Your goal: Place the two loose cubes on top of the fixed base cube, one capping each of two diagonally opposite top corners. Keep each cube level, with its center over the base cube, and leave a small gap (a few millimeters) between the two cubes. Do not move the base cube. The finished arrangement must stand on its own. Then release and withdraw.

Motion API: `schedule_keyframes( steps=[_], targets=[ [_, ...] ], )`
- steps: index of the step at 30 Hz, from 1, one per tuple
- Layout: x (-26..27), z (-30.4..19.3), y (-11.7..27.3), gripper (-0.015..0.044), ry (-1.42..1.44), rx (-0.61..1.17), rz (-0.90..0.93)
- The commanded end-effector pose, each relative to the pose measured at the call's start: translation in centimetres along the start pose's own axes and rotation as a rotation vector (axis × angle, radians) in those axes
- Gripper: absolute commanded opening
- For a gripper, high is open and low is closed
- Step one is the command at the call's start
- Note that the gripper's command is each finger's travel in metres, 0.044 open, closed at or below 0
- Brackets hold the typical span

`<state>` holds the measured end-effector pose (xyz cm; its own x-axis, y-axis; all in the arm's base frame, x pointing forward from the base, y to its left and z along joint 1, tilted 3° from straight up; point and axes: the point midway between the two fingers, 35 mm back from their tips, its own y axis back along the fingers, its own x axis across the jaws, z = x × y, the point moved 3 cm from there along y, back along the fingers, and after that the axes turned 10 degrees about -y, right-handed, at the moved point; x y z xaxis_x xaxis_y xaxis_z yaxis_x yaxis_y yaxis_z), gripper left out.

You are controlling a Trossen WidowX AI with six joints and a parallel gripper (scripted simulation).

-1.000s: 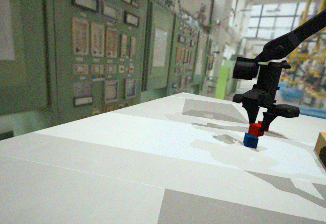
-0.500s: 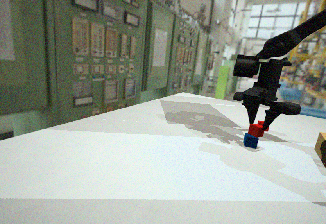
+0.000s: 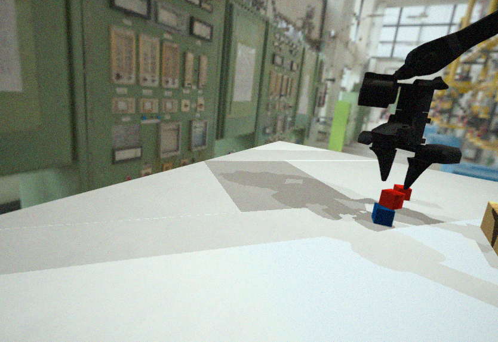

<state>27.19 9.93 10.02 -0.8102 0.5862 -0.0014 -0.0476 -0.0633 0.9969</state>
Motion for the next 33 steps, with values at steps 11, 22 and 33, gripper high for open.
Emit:
schedule_keyframes(
  steps=[11,22,33],
  targets=[
    [-5.9,-5.7,1.9,0.0265,-0.767,-0.015,-0.012],
    [-9.3,-10.4,3.2,0.0265,-1.432,-0.007,-0.020],
    [-11.6,-15.7,4.5,0.0265,-2.086,-0.003,-0.030]
  ],
)
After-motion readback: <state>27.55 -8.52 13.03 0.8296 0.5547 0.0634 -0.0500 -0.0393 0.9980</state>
